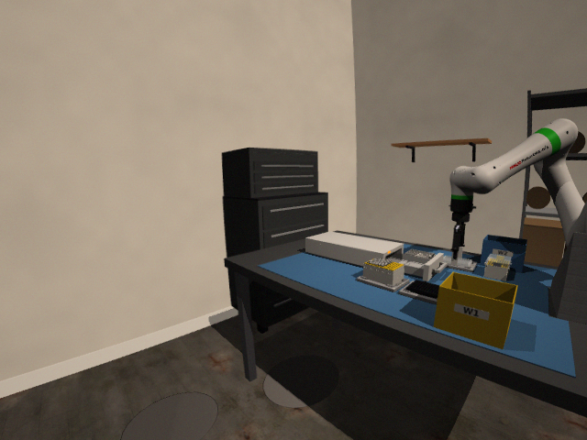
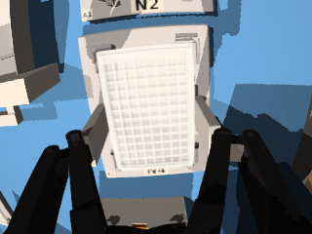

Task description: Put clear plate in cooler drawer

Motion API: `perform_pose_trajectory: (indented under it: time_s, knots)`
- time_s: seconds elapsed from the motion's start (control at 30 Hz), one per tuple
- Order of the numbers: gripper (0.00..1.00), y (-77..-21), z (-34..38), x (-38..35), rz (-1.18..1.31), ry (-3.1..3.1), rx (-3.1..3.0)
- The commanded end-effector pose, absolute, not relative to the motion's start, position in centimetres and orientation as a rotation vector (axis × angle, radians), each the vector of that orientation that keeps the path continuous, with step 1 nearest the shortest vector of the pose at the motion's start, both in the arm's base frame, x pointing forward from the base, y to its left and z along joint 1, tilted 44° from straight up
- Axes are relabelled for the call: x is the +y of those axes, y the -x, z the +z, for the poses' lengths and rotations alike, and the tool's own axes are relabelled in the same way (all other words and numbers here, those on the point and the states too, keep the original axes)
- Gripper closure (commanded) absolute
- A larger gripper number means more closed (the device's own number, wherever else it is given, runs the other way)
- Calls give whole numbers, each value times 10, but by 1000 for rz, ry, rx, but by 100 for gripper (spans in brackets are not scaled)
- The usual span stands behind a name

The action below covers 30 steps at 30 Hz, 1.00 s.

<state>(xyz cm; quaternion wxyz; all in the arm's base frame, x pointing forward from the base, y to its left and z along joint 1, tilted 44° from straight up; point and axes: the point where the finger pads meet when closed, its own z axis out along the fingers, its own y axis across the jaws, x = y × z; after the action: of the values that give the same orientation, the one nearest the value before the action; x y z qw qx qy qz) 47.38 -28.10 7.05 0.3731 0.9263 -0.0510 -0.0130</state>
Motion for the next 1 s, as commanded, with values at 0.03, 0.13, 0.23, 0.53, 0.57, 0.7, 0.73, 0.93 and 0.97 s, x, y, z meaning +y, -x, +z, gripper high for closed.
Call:
perform_pose_trajectory:
  time_s: [0.03, 0.13, 0.23, 0.53, 0.57, 0.7, 0.73, 0.93, 0.97]
  knots:
    - [100, -474, 70, -281, -34, -2373, -131]
    - [100, -474, 70, -281, -34, -2373, -131]
    - [100, -474, 70, -281, -34, -2373, -131]
    - [100, -474, 71, -280, -34, -2373, -131]
    - [100, -474, 71, -280, -34, -2373, -131]
    - [100, -474, 72, -279, -34, -2373, -131]
    - [100, -474, 72, -279, -34, -2373, -131]
    - [100, -474, 74, -278, -34, -2373, -131]
    - [100, -474, 74, -278, -34, -2373, -131]
